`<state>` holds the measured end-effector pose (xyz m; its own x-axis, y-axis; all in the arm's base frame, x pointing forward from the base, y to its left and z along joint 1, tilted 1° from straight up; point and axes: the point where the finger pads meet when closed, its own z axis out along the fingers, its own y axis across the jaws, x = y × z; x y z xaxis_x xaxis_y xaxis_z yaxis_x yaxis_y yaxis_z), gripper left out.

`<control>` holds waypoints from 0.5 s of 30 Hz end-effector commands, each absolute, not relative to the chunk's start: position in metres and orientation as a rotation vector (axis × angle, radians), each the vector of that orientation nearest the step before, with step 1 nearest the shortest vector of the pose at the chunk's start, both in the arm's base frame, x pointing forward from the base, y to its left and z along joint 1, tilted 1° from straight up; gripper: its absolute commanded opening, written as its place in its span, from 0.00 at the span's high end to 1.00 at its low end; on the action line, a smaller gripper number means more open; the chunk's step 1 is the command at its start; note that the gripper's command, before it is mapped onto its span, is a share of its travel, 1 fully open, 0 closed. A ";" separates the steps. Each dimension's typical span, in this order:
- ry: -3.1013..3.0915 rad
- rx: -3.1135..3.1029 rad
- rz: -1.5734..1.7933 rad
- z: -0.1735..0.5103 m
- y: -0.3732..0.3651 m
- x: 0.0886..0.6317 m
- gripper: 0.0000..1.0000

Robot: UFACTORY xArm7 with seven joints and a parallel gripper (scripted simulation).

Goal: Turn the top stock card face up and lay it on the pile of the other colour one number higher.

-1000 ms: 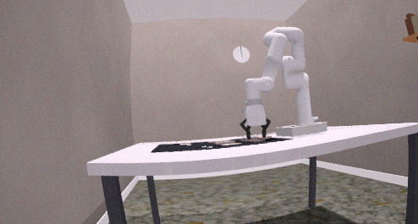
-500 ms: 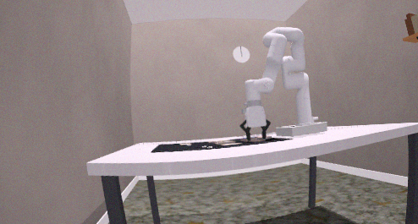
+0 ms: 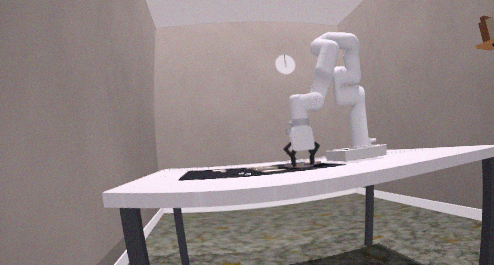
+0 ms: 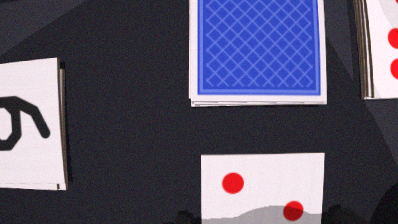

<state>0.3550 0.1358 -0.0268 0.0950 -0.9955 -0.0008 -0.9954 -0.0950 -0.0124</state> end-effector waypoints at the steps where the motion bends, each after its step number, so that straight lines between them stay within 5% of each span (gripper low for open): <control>1: 2.105 -2.315 -0.014 -0.026 0.136 0.356 0.13; 15: 2.105 -2.315 -0.014 -0.028 0.136 0.356 0.13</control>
